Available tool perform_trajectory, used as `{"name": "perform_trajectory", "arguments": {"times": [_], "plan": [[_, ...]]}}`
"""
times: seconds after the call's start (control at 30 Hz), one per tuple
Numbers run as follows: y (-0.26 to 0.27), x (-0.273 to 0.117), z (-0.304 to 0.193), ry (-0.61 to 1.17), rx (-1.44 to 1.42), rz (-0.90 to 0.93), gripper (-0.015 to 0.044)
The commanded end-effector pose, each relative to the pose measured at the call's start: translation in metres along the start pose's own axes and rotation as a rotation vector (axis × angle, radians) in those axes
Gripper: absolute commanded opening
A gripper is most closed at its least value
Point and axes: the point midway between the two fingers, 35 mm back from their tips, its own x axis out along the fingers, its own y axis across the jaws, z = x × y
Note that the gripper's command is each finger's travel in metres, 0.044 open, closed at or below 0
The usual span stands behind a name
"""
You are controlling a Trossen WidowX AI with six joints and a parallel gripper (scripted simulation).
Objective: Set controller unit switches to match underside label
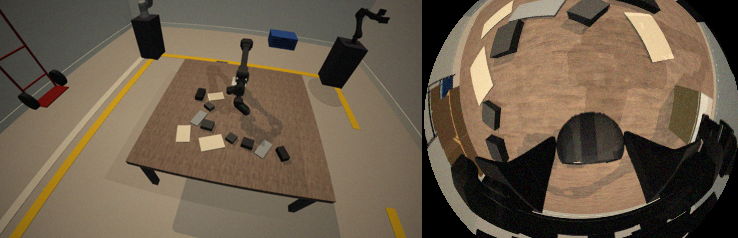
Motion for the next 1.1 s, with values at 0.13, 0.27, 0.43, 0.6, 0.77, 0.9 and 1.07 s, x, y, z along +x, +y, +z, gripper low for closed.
{"name": "perform_trajectory", "arguments": {"times": [0.13,0.27,0.43,0.6,0.77,0.9,1.07], "plan": [[-0.004,0.009,0.002,0.006,-0.012,-0.021,0.0338],[-0.004,0.011,0.004,0.006,-0.012,-0.021,0.0338],[-0.005,0.013,0.007,0.006,-0.012,-0.021,0.0338],[-0.005,0.016,0.010,0.006,-0.012,-0.021,0.0338],[-0.005,0.019,0.013,0.005,-0.012,-0.021,0.0338],[-0.005,0.021,0.015,0.005,-0.012,-0.021,0.0338],[-0.005,0.024,0.018,0.005,-0.012,-0.021,0.0338]]}}
